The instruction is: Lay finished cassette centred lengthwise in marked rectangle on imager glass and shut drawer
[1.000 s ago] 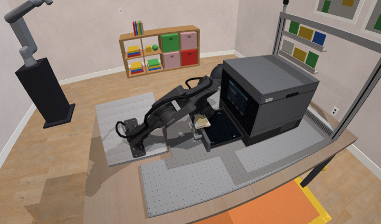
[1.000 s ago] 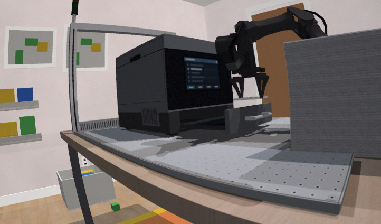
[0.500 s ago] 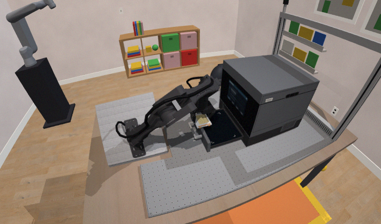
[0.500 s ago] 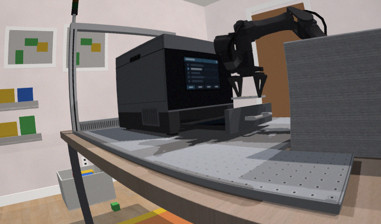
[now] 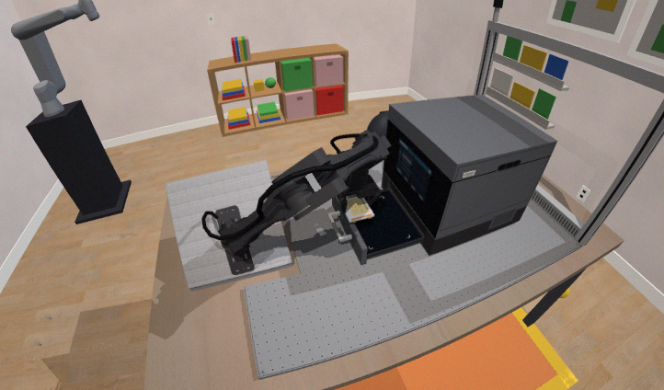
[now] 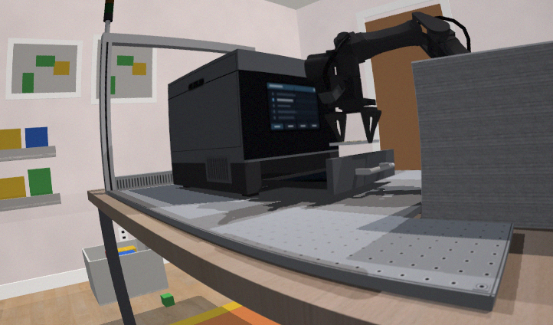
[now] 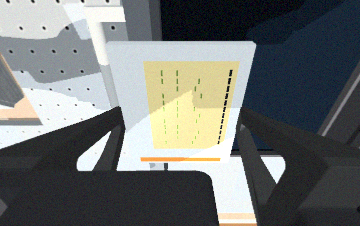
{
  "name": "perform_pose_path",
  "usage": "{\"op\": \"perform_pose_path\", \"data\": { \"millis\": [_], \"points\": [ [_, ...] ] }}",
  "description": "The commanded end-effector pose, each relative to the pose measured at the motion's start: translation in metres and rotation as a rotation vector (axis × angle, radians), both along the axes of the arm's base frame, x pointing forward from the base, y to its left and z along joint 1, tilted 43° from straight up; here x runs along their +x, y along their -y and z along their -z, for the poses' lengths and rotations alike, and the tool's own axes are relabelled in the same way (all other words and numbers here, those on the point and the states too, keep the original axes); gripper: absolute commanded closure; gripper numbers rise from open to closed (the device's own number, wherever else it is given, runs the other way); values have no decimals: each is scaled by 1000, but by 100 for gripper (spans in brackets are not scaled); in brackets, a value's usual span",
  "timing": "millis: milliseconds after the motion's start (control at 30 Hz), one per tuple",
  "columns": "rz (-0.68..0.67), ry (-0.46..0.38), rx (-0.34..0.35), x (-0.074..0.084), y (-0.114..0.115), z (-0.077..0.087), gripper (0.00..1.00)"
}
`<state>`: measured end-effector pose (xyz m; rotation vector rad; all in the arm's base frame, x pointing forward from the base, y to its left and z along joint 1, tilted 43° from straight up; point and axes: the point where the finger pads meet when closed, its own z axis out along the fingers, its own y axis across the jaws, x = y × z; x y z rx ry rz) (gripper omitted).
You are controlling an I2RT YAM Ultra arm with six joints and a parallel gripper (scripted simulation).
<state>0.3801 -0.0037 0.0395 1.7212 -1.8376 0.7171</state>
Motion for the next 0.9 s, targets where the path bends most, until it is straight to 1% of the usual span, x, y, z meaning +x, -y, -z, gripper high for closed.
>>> {"op": "perform_pose_path", "data": {
  "millis": [0, 267, 400, 433, 567, 733, 867],
  "points": [
    [-17, -11, -2, 7, -4, -1, 100],
    [-16, -11, -2, 18, -2, -1, 100],
    [-20, -11, -1, 20, -3, -1, 100],
    [-26, -12, 3, 21, -7, 0, 100],
    [-14, -11, 0, 27, 0, -1, 100],
    [-24, -11, 0, 33, -4, 0, 100],
    [-15, -11, 0, 38, 0, 0, 100]
  ]
}}
